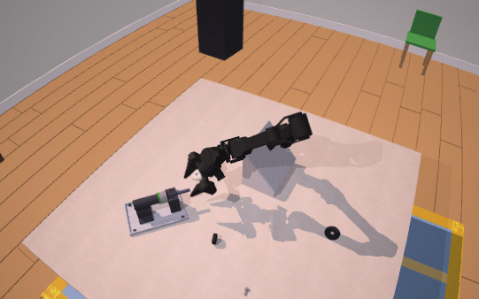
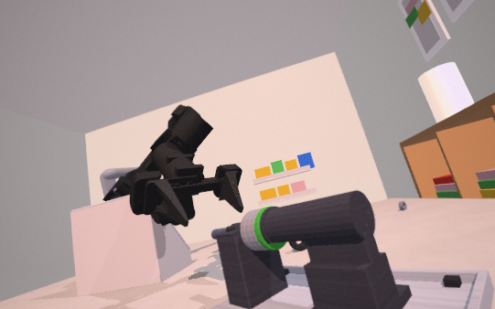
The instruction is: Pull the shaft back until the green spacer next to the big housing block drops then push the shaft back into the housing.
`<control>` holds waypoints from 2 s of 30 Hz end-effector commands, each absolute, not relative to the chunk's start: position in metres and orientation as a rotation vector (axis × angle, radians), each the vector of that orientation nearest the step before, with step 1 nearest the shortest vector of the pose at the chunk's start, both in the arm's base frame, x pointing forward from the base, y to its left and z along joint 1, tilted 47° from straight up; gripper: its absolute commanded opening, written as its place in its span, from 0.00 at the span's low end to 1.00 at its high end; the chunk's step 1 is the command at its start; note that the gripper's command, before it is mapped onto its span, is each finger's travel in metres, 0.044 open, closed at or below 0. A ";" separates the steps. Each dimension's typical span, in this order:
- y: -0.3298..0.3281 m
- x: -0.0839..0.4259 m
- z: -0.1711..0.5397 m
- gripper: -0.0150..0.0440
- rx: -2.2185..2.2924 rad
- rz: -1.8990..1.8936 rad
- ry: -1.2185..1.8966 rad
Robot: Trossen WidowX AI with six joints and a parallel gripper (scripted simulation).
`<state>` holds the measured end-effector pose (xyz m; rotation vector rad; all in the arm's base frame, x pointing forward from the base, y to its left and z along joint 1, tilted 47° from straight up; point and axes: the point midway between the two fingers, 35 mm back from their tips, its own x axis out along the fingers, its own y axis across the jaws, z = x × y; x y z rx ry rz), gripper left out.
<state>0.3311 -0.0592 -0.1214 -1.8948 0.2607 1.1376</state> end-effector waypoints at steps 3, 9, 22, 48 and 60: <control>-0.057 0.326 -0.128 1.00 -1.892 1.164 0.242; -0.058 0.327 -0.128 1.00 -1.892 1.164 0.242; -0.058 0.327 -0.128 1.00 -1.892 1.164 0.242; -0.055 0.322 -0.126 1.00 -1.892 1.164 0.243; -0.055 0.322 -0.126 1.00 -1.892 1.164 0.243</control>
